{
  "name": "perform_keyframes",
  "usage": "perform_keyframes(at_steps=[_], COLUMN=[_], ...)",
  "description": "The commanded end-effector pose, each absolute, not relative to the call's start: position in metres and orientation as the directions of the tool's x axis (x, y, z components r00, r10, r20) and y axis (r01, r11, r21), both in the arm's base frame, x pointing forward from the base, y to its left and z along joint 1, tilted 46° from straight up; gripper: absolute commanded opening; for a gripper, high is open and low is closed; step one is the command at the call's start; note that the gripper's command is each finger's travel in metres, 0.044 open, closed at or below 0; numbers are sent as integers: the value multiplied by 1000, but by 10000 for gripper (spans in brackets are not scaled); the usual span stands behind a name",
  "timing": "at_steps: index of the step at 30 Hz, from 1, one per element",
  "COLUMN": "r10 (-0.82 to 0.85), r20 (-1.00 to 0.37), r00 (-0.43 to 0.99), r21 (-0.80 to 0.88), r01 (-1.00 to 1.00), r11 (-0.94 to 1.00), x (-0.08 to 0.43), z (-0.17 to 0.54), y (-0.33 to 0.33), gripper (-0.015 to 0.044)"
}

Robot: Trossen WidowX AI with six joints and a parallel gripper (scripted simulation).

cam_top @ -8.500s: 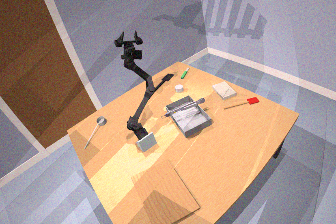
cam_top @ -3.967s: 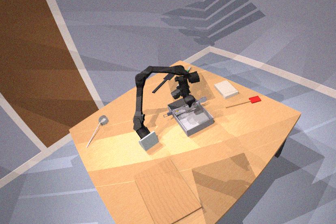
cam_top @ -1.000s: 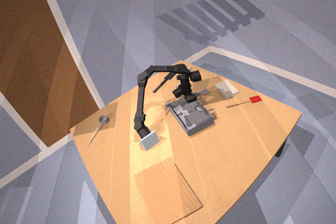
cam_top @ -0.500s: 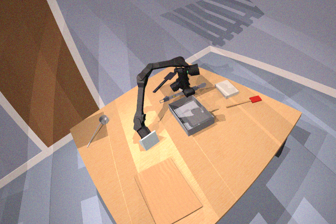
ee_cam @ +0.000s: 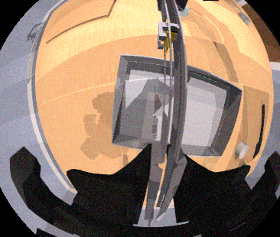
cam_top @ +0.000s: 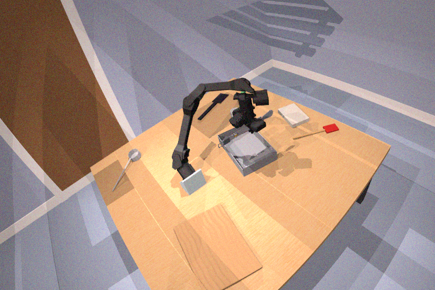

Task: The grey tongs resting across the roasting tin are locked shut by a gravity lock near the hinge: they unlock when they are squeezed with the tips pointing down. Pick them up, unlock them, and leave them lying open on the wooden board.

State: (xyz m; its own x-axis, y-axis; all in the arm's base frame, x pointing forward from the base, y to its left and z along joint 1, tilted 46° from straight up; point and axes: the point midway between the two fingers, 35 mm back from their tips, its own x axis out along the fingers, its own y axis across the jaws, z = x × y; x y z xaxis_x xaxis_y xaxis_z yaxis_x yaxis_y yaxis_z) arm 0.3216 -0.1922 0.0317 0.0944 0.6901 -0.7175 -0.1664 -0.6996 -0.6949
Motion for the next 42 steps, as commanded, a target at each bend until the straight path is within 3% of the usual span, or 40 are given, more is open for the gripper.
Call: perform_keyframes(at_steps=[1,25,34,42], r10=[681,693,693,679], r20=[-726,-716,-716,-729], r00=[95,86,85,82], r21=[-688,-607,-598,-531], r01=[-89,413,436,557], r11=[-720,-679,-673,-638], x=[309,194,187,137], z=[13,-104,-108,-118], y=[-215,-306,-309,-329], gripper=[-150,-150,-150,-150])
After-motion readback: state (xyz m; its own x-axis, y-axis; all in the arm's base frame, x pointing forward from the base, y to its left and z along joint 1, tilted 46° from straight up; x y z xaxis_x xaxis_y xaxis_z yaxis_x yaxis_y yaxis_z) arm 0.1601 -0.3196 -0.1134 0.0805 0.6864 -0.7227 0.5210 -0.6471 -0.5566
